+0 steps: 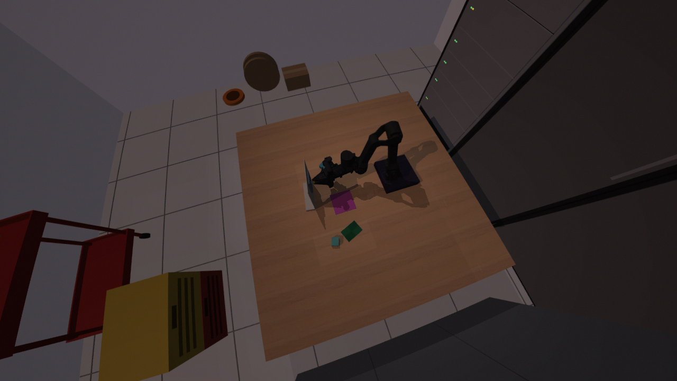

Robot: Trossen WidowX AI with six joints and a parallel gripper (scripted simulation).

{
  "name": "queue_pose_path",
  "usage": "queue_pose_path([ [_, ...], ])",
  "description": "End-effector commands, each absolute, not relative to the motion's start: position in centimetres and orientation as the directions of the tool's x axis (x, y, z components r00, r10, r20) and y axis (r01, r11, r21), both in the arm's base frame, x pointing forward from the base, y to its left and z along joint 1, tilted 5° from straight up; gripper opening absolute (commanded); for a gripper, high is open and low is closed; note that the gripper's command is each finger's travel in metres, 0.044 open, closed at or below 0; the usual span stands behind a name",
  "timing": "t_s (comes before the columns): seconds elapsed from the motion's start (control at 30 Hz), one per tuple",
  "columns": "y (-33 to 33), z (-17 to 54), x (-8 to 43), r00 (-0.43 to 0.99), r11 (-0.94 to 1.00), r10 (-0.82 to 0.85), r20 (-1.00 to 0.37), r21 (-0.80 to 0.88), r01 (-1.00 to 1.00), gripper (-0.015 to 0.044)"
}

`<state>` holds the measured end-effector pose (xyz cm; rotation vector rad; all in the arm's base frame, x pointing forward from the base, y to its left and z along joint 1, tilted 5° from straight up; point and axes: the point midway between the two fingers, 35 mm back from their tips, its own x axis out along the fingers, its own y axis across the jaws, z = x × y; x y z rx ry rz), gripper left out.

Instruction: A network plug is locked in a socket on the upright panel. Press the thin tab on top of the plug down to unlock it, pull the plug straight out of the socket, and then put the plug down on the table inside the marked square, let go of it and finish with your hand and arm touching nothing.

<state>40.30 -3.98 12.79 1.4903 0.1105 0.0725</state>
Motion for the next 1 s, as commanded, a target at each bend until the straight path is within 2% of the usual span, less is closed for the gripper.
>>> queue_pose_path([
  [0.0, -4.06, 12.61, 40.58, 0.993, 0.073, 0.113, -0.033, 0.997, 0.025, 0.0104],
  [0.03, -4.06, 12.61, 40.58, 0.993, 0.073, 0.113, -0.033, 0.997, 0.025, 0.0077],
  [0.43, -4.06, 12.61, 40.58, 0.993, 0.073, 0.113, -0.033, 0.997, 0.025, 0.0000],
  [0.97, -3.92, 12.59, 39.86, 0.993, 0.073, 0.113, -0.034, 0.997, 0.026, 0.0000],
])
